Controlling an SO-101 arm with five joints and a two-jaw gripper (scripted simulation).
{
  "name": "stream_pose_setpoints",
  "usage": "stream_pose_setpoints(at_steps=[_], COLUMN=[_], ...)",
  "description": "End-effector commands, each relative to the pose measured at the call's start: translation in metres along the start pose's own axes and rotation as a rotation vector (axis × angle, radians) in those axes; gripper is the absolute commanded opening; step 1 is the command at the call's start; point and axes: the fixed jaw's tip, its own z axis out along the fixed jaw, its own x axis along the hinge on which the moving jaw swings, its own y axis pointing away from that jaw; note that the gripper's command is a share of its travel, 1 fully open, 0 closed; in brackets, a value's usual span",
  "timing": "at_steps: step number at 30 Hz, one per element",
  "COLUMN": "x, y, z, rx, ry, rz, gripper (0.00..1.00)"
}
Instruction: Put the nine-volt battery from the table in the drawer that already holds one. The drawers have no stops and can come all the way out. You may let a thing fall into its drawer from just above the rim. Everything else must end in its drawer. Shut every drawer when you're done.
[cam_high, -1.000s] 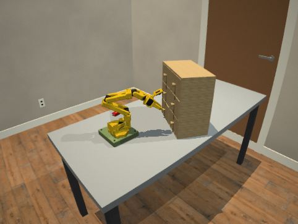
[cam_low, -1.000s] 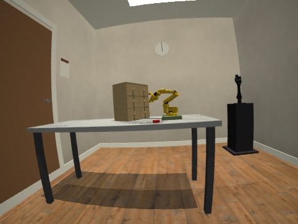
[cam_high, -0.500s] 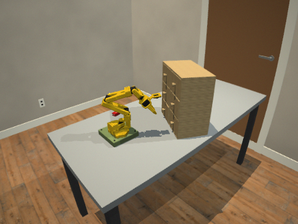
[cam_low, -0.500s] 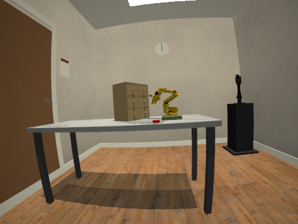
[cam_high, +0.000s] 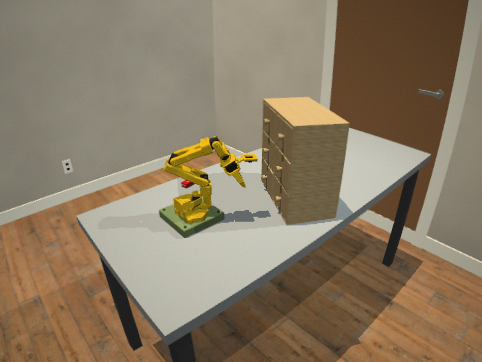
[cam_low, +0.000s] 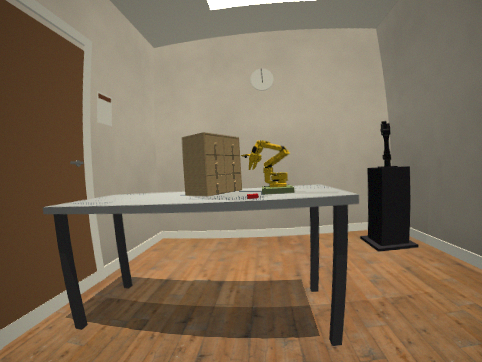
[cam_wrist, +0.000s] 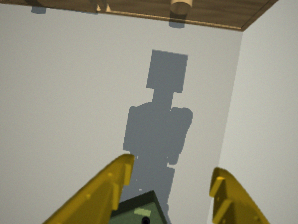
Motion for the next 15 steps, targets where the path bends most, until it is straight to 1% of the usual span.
stream_pose_setpoints(at_steps=[1,14,15], x=[0.0001,0.0001,-0.0033], y=[-0.0017,-0.0017,0.0008], z=[-0.0013,-0.0013,-0.0016], rx=[0.005,0.005,-0.003], ry=[0.003,0.003,-0.014], rz=[0.003,0.003,0.012], gripper=[0.21,0.21,0.21])
